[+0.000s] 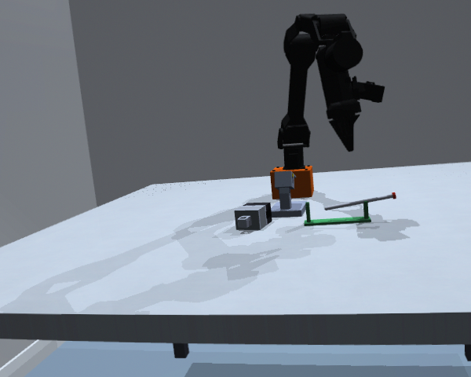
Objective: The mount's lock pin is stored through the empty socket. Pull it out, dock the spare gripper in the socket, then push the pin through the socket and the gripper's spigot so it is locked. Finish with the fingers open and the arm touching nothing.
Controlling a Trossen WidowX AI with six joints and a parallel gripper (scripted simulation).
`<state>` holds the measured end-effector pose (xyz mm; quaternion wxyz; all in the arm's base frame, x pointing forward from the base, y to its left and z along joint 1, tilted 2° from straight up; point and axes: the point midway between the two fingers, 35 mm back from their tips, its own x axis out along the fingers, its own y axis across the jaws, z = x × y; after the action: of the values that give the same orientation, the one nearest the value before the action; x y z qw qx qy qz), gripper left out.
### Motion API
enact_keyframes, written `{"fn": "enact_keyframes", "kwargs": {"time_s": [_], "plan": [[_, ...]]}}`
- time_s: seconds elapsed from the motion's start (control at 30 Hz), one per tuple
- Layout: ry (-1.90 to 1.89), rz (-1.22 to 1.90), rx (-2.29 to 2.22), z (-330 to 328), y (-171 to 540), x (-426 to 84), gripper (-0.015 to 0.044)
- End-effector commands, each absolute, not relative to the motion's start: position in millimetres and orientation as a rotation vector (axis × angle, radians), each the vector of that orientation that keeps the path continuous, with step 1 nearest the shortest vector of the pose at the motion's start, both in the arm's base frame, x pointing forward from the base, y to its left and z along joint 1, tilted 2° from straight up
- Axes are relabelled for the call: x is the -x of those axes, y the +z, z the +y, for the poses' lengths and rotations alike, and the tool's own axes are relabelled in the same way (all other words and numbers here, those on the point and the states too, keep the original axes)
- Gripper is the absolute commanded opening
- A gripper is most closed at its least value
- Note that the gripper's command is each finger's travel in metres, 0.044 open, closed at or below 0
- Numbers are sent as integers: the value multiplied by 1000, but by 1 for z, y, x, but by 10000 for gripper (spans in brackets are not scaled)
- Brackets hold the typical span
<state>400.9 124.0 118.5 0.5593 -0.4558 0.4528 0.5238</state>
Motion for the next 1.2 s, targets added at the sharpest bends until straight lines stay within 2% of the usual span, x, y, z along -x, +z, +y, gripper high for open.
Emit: {"fn": "enact_keyframes", "kwargs": {"time_s": [0.0,0.27,1.17], "plan": [[1253,1079,1083,125,113,-398,180],[1253,1079,1082,128,47,-399,180],[1253,1079,1082,130,8,-401,180]]}}
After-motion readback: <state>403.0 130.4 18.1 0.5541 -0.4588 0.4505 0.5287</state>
